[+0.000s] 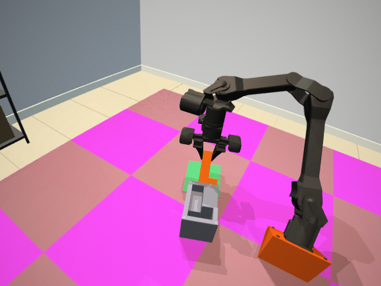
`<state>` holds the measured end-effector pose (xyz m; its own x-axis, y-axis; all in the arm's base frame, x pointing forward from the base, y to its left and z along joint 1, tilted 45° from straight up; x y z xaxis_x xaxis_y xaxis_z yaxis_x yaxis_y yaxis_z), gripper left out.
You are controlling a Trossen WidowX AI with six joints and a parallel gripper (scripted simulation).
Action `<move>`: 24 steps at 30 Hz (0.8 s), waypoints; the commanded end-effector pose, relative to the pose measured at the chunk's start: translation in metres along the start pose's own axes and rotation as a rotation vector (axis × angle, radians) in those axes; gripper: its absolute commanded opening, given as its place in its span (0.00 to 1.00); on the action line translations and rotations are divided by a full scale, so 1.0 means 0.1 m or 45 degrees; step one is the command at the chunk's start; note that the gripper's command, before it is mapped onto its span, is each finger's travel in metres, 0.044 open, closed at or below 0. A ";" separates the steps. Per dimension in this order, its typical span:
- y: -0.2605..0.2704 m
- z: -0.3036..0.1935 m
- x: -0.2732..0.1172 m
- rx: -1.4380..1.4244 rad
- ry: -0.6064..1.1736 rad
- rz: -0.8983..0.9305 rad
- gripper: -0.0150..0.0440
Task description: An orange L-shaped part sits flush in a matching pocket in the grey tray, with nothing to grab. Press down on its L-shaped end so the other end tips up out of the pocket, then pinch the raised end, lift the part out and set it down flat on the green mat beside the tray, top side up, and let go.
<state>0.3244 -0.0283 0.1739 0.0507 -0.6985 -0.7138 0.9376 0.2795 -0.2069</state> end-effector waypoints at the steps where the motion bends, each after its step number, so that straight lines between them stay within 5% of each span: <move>1: 0.00 0.00 0.00 0.000 0.000 0.000 0.61; 8: 0.03 0.00 -0.41 -0.011 -0.001 0.010 0.92; 12: 0.00 -0.01 -0.87 -0.024 -0.012 0.017 0.93; 24: 0.01 -0.01 -0.84 -0.027 -0.021 0.034 0.93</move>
<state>0.3205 0.0306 0.2330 0.0779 -0.7025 -0.7074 0.9297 0.3074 -0.2028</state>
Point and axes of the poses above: the point midway between the two fingers, 35 mm back from their tips, its own x axis out along the fingers, its own y axis across the jaws, z = x × y, the point moved 6 cm from there along -x, back along the fingers, and after that the axes turned 3 degrees about x, right-handed, at the moved point
